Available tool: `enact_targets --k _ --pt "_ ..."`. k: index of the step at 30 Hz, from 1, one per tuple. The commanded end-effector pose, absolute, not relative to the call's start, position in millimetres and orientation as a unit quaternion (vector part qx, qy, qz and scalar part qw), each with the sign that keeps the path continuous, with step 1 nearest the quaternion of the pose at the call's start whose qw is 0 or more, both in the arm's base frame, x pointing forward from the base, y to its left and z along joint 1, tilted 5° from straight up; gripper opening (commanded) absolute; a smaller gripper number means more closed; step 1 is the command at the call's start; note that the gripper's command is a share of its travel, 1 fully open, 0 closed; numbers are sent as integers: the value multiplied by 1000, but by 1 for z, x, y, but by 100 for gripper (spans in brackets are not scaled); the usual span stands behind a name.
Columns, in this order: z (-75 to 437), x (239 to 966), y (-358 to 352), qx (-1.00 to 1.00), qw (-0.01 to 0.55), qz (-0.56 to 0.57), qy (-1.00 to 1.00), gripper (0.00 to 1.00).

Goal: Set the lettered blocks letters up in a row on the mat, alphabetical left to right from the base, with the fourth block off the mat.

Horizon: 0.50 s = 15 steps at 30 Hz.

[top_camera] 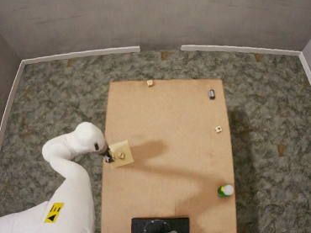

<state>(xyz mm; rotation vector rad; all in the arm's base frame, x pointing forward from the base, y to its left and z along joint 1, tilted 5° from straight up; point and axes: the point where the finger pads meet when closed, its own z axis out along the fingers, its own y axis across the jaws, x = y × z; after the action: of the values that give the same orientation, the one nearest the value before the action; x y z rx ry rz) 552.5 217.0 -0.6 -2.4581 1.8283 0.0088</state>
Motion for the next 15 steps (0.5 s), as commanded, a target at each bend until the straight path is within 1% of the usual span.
enact_targets --k 1,10,15 --pt "-3 550 220 -802 40 5 596 35" --pt "-3 550 220 -802 40 5 596 35" --pt "8 552 220 -802 41 5 596 35"
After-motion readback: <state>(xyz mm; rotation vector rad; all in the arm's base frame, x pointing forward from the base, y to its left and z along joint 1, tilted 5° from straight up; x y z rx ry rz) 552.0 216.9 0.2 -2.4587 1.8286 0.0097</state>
